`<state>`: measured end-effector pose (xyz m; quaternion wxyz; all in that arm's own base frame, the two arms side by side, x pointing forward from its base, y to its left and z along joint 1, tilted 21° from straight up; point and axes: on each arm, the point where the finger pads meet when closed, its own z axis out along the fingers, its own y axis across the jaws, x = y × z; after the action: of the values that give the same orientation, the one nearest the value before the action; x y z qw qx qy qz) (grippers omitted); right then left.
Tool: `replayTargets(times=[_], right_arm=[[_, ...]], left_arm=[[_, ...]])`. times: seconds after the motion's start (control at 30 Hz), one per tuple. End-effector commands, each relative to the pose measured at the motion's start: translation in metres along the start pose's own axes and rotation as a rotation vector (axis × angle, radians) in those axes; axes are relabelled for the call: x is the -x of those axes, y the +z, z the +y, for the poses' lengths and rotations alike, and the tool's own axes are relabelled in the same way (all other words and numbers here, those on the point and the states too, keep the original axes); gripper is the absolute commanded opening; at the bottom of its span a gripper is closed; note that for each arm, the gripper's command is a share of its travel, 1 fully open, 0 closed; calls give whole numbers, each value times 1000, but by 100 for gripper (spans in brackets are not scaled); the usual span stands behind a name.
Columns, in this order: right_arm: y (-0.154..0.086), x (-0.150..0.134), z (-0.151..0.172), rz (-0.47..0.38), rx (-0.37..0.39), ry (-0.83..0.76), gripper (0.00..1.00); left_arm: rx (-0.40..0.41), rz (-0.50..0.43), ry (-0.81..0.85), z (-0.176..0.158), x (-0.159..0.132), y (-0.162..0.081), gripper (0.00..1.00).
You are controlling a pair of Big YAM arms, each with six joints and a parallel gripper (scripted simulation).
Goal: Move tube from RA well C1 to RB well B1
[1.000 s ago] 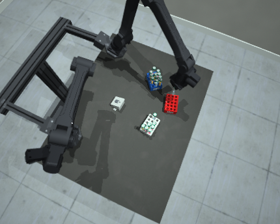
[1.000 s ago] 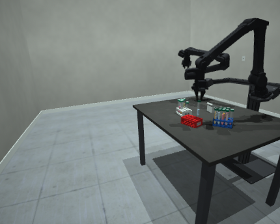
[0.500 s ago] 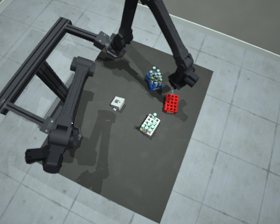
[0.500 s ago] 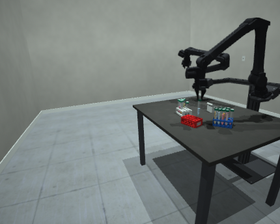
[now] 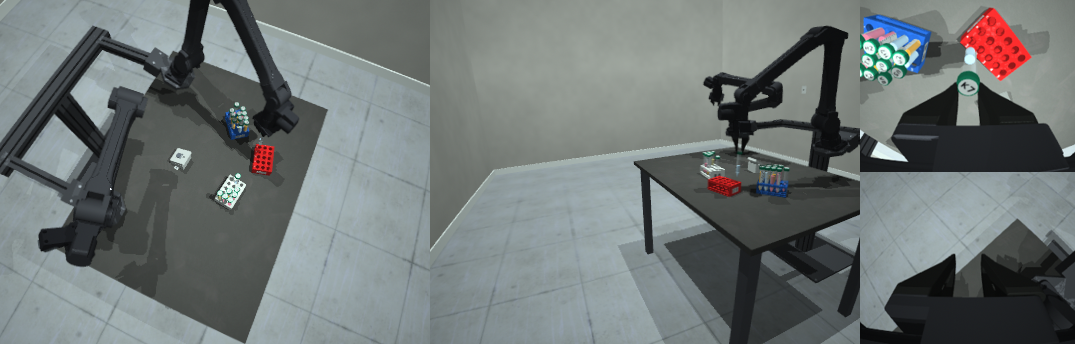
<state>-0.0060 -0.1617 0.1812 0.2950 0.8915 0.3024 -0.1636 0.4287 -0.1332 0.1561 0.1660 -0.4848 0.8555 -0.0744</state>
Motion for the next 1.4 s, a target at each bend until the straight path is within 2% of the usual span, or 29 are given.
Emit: replayTargets(times=[0.0,0.63,0.67,0.73,0.83,1.2,1.37], right_arm=[[-11,8,9,-16,29,9,30],[-11,8,9,-16,29,9,30],[-11,8,9,-16,29,9,30],[-11,8,9,-16,29,9,30],[-11,8,9,-16,29,9,30],[-11,8,9,-16,29,9,30],[-11,8,9,-16,29,9,30]], left_arm=[[-36,-6,-5,-2,-8,-11,0],[-31,-4,-5,16,-31,-12,0],[-11,-1,-1,17,-35,-5,0],[-29,-3,-4,0,-39,-9,0],[-39,-3,-6,-7,-41,-13,0],[-27,0,-4,-15,-78,-12,0],[-25,0,52,-14,-81,-11,0]])
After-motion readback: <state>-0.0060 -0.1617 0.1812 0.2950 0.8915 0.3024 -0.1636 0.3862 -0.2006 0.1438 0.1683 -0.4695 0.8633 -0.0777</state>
